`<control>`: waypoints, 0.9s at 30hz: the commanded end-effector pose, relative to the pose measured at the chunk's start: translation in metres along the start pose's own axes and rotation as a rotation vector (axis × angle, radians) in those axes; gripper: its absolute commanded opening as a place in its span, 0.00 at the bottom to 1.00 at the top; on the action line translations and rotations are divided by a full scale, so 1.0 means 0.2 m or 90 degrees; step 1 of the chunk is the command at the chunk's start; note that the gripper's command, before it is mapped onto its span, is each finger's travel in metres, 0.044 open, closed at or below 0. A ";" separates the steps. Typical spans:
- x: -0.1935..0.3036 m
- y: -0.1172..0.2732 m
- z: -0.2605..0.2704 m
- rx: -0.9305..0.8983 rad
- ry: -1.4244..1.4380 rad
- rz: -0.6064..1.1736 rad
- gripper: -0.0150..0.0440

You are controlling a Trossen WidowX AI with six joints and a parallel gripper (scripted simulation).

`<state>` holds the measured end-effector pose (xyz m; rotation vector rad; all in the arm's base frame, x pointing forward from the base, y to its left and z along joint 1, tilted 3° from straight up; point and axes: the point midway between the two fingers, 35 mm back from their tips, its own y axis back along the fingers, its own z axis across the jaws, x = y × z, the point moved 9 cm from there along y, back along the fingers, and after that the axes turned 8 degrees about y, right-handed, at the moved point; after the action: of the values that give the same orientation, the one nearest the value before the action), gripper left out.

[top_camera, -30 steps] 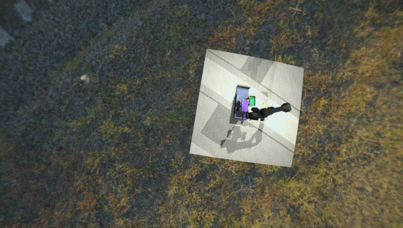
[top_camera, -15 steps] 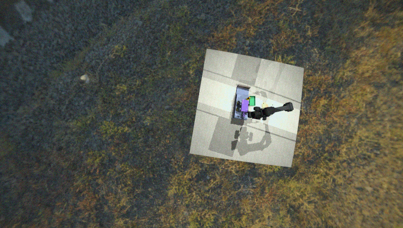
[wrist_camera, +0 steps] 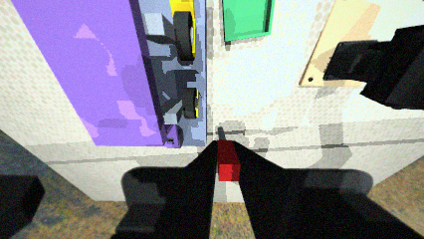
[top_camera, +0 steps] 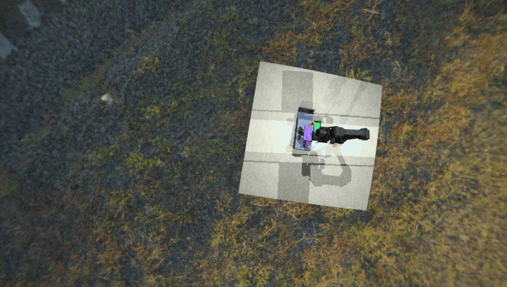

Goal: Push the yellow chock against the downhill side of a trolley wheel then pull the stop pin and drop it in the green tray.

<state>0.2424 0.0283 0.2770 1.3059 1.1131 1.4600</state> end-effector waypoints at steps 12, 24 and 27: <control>-0.30 0.04 -0.04 0.003 0.001 0.001 0.25; -0.53 0.07 -0.09 0.004 0.001 -0.001 0.25; -0.59 0.08 -0.10 0.004 0.001 -0.002 0.25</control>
<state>0.2320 -0.0799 0.2640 1.3119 1.1152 1.4585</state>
